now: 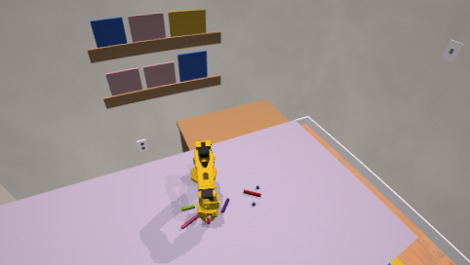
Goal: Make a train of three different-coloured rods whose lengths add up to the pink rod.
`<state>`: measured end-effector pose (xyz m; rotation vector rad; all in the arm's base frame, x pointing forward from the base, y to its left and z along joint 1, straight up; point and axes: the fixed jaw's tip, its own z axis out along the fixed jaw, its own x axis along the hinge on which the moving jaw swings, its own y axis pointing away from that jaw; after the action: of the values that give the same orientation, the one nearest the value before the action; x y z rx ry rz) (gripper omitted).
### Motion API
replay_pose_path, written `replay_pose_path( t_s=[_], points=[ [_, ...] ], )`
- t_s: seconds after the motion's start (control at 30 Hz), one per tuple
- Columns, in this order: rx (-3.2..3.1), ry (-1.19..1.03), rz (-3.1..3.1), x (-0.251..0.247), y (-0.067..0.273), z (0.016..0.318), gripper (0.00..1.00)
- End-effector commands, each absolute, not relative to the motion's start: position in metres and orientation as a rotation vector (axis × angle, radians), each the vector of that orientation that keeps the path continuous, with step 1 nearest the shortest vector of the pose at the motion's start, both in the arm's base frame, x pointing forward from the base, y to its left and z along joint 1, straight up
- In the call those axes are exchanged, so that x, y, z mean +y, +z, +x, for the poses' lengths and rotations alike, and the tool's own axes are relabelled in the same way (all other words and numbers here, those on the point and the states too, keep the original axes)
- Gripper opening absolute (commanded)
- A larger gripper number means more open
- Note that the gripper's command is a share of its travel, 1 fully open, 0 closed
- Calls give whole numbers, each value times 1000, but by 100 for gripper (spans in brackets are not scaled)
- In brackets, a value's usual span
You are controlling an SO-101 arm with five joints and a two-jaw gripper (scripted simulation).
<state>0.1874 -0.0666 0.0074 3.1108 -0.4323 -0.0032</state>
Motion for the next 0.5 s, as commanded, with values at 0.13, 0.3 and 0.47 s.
replay_pose_path(
  t_s=[0.13,0.3,0.47],
  points=[
    [-429,159,3091,-72,23,202,0],
    [-429,160,3091,-72,25,202,0],
    [-429,160,3091,-71,31,202,0]
  ],
)
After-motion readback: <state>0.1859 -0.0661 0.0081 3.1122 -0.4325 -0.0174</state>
